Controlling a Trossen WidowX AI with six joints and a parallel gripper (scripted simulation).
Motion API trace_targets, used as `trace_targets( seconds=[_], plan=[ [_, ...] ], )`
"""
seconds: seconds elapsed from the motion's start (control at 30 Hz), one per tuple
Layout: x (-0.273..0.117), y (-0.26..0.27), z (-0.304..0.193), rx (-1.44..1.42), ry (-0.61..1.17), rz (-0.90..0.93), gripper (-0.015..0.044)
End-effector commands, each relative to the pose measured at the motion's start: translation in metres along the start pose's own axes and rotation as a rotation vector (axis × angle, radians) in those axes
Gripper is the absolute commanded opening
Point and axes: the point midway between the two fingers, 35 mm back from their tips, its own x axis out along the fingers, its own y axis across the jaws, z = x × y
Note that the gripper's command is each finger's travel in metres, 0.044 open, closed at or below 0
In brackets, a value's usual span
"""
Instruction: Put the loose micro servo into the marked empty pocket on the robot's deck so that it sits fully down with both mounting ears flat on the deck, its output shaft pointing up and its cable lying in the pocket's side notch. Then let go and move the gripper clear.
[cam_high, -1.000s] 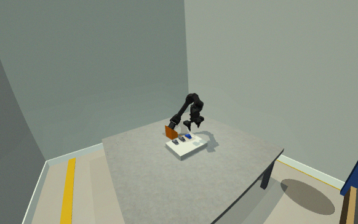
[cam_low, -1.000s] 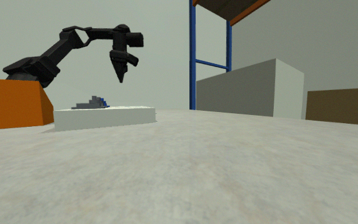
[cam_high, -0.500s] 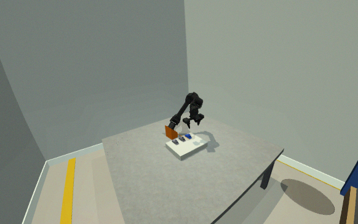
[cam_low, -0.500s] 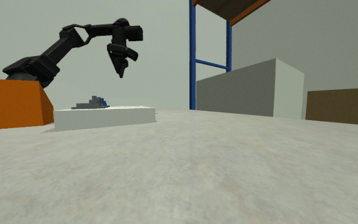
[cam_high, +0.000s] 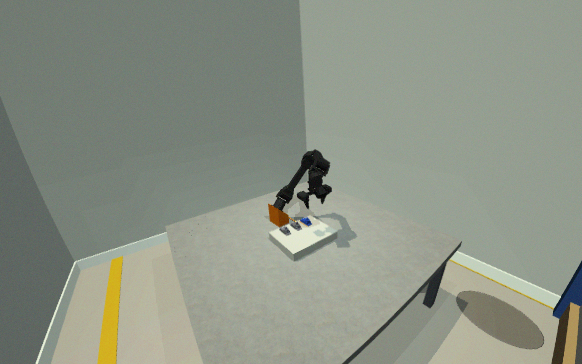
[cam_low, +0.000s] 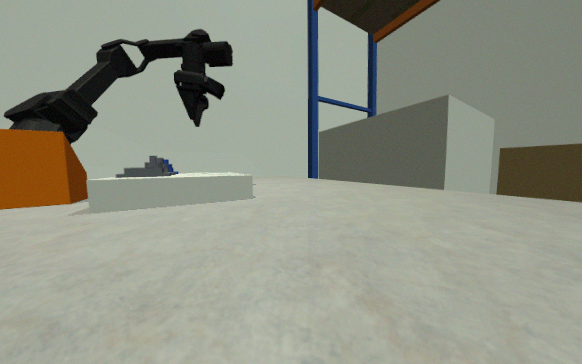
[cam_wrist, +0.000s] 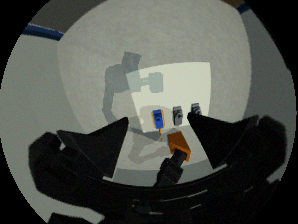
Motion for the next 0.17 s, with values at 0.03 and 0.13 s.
trace_targets(
  seconds=[0.03, 0.13],
  plan=[
    [-0.0002, -0.0005, -0.0004, -0.002, 0.003, -0.003, 0.044],
    [-0.0002, -0.0005, -0.0004, -0.002, 0.003, -0.003, 0.044]
  ],
)
